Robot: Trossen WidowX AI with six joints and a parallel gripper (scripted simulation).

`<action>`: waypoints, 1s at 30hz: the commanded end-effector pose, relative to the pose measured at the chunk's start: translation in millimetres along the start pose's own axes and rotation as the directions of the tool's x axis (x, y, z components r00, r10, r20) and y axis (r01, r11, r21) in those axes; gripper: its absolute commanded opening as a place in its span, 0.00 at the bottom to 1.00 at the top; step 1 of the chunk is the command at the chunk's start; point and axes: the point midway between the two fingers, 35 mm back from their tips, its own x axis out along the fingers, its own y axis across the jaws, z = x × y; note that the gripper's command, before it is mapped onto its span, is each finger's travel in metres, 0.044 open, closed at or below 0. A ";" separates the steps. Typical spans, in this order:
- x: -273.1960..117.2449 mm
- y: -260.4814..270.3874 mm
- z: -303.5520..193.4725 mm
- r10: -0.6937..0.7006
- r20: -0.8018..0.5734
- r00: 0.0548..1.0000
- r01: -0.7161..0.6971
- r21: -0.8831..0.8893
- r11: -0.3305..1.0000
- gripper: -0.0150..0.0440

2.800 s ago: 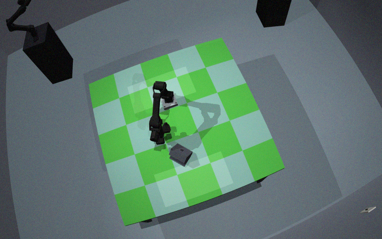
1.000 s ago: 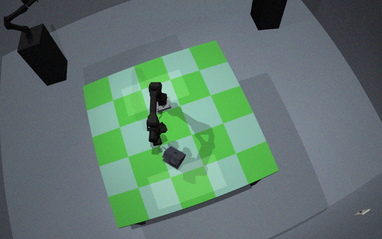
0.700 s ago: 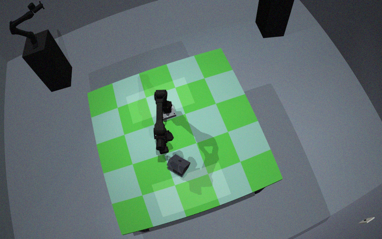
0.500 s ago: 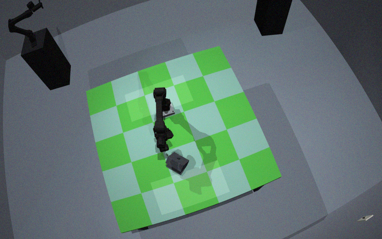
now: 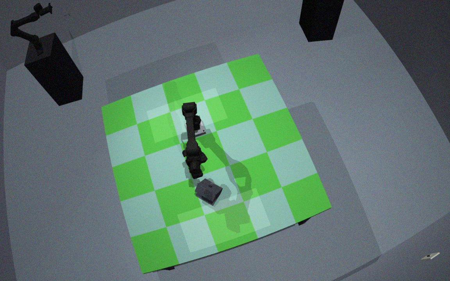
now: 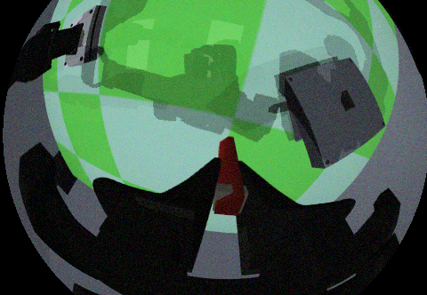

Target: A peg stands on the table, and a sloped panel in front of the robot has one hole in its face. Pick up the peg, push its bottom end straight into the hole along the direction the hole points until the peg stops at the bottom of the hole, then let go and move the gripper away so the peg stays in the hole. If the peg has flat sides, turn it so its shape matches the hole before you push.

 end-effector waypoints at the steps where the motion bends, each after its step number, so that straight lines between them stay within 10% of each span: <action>1: -0.7 -2.5 2.5 -0.005 -0.018 1.000 0.005 -0.020 1.000 0.25; 30: -10.8 -23.2 29.7 -0.066 -0.140 0.988 0.043 -0.162 0.986 0.25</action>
